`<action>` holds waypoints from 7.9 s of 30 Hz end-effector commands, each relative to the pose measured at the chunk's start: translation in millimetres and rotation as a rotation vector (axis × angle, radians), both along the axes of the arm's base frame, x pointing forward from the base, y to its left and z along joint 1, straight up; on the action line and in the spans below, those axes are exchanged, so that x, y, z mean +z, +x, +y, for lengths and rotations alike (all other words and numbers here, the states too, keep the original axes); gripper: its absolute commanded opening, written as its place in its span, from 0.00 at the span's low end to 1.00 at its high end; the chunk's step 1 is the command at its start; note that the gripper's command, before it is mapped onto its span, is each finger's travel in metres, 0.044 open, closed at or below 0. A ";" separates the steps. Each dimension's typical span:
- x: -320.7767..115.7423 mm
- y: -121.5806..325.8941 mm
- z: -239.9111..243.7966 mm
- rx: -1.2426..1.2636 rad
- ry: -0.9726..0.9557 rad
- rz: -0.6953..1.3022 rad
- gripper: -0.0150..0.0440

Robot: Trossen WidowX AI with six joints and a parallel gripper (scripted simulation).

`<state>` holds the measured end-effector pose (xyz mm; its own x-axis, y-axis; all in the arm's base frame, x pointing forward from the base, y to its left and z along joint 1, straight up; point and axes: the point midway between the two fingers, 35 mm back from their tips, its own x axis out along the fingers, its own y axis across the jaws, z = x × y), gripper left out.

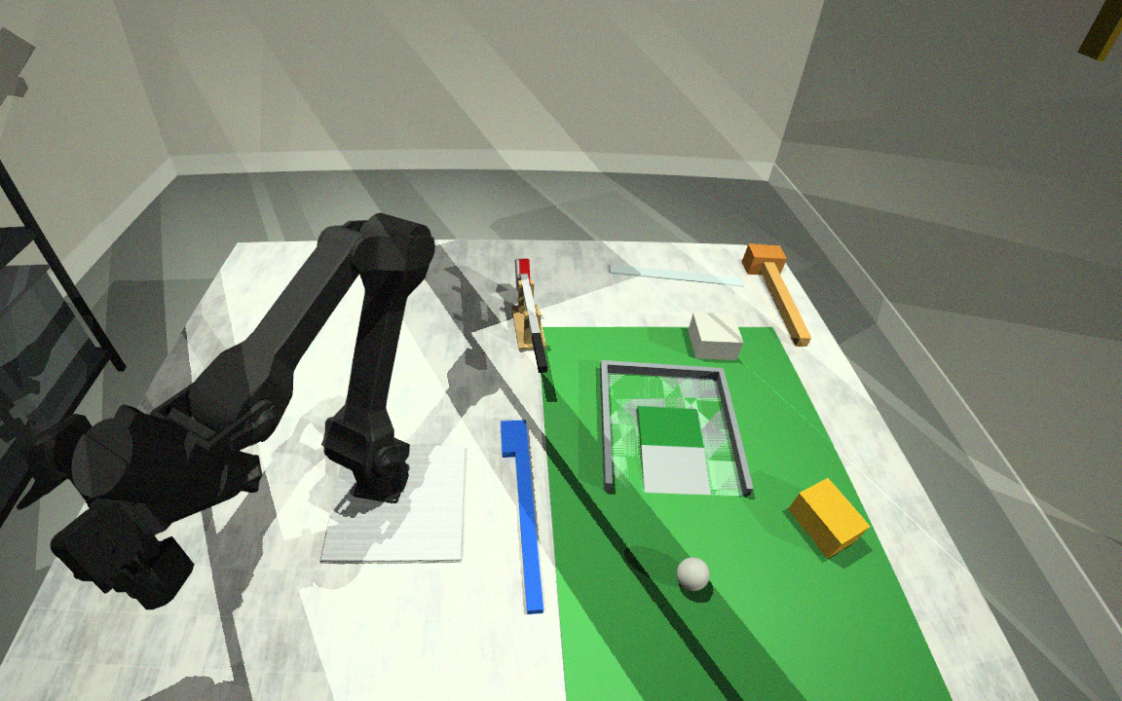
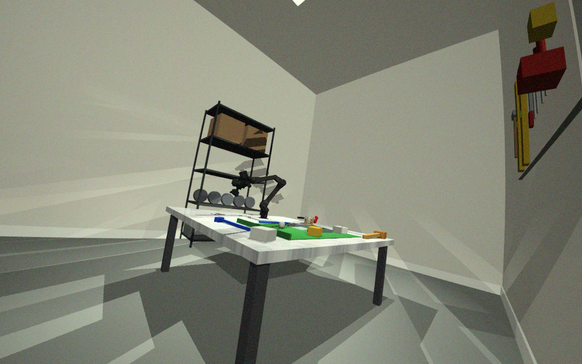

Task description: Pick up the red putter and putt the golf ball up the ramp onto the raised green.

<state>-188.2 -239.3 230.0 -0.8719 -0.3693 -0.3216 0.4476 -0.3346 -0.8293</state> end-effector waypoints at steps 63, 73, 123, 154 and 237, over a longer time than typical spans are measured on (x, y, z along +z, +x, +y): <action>-102.0 385.5 480.0 3.032 1.772 0.780 1.00; -120.4 385.9 480.4 3.032 1.772 0.780 1.00; -168.9 387.0 481.6 3.035 1.763 0.772 0.56; -82.4 387.2 481.9 3.035 1.763 0.772 0.25; -57.8 423.0 101.9 1.619 1.340 -0.346 0.25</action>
